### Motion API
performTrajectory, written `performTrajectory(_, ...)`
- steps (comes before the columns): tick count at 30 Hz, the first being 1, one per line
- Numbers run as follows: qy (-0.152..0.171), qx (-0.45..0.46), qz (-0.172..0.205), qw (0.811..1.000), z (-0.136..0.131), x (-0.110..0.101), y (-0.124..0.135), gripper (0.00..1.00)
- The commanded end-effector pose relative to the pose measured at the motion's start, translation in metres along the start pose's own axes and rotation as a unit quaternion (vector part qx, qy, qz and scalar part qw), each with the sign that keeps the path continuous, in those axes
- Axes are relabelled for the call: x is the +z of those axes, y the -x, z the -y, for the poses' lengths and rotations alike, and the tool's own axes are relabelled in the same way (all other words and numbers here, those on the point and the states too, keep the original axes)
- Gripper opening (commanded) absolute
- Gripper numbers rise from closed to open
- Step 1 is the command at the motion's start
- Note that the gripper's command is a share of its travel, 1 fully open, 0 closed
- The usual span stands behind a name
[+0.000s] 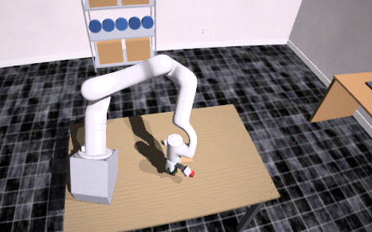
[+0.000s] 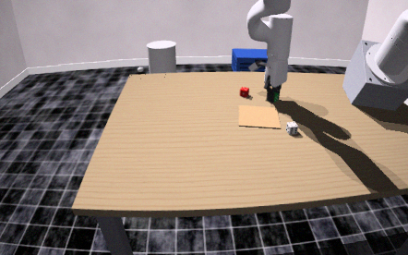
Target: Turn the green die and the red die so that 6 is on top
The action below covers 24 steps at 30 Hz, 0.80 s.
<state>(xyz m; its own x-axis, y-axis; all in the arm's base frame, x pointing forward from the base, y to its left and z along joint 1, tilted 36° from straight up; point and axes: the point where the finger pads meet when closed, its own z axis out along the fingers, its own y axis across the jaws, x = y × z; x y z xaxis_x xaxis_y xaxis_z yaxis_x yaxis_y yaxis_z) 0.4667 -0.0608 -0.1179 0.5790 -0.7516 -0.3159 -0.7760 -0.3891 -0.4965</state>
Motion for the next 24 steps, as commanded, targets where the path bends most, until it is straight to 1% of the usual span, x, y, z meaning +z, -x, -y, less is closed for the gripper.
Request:
performTrajectory(1,0.0,0.0,-0.001,1.0,0.0,0.0,-0.001,0.27)
performTrajectory(20,0.0,0.0,-0.001,1.0,0.0,-0.001,-0.001,0.27)
performTrajectory(22,0.0,0.0,-0.001,1.0,0.0,-0.005,-0.001,0.27)
performTrajectory(24,0.0,0.0,-0.001,1.0,0.0,-0.012,-0.001,0.27)
